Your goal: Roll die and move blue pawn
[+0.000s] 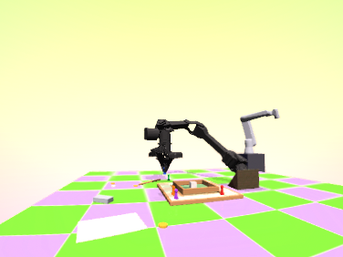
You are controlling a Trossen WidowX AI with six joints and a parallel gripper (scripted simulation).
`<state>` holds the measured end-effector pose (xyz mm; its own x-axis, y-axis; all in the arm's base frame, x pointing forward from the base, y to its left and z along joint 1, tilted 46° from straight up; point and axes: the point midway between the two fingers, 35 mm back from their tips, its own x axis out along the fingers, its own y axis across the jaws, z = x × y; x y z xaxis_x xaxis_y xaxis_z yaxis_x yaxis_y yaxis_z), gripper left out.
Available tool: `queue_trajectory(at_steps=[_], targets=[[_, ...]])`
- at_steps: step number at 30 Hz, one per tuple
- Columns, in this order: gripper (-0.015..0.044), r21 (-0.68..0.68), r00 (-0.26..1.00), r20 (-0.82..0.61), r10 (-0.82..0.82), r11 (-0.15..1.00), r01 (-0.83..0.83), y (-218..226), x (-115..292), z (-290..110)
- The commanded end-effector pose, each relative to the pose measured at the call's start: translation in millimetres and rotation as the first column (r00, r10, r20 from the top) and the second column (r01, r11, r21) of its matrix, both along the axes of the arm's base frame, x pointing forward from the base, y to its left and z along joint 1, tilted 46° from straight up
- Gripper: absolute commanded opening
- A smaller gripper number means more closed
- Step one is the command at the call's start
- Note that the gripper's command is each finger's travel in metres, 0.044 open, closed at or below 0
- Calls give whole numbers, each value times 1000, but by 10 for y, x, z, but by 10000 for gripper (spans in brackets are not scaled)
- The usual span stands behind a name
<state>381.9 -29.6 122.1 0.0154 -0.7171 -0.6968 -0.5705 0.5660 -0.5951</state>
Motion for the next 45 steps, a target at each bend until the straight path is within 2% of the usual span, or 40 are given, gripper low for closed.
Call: queue_trajectory(at_steps=[1, 9, 25, 35, 41, 42, 45], targets=[[0, -2, 1000, 5, 7, 1000, -7, -17, 38, -25], [0, -3, 1000, 6, 7, 1000, -7, -226, 44, -224], [0, -4, 1000, 6, 7, 1000, -7, -360, 47, -351], [263, -1, 1000, 5, 3, 1000, -3, -327, 45, -320], [420, -2, 1000, 5, 7, 1000, -7, 18, 34, 7], [440, -2, 1000, 5, 7, 1000, -7, 18, 34, 7], [440, 0, 1000, 9, 4, 1000, -4, 46, 19, 0]])
